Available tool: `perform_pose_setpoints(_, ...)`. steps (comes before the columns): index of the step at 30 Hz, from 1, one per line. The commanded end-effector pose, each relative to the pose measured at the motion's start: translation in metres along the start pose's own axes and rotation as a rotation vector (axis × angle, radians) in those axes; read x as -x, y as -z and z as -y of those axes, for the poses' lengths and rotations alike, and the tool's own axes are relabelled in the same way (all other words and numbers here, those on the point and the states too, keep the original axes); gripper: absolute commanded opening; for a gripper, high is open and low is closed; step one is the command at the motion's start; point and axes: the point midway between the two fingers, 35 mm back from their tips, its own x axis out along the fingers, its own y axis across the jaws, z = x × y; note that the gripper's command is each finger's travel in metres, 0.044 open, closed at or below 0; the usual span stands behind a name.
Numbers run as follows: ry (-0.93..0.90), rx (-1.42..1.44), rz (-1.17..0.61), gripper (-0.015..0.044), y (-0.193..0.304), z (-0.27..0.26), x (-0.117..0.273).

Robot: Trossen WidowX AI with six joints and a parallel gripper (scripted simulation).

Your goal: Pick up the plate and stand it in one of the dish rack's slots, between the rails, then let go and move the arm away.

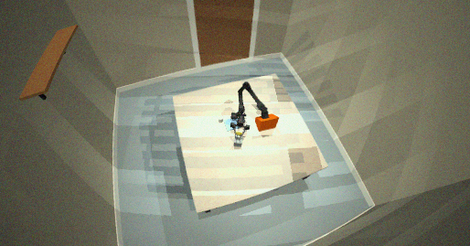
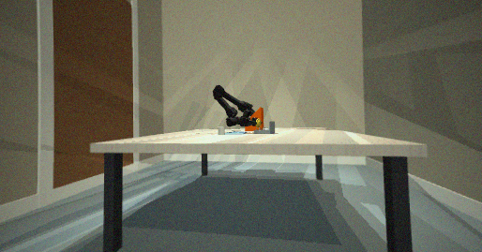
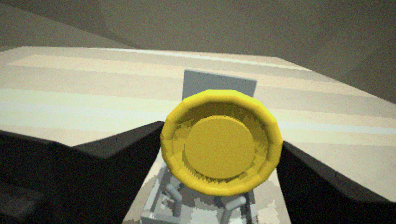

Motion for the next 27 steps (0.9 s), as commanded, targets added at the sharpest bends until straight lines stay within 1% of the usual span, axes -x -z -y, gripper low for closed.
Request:
perform_pose_setpoints(1, -0.003, -0.004, -0.001, 0.0, -0.001, -0.002, -0.004)
perform_pose_setpoints(4, -0.001, 0.0, 0.001, 0.0, -0.001, -0.003, -0.013)
perform_pose_setpoints(8, -0.001, 0.0, 0.001, 0.0, 0.0, -0.003, -0.013)
perform_pose_setpoints(12, 0.003, 0.005, 0.002, 0.0, 0.02, -0.004, -0.015)
perform_pose_setpoints(26, -0.006, -0.009, -0.004, 0.0, 0.017, -0.008, -0.015)
perform_pose_setpoints(27, -0.005, -0.007, -0.003, 0.0026, 0.017, -0.007, -0.015)
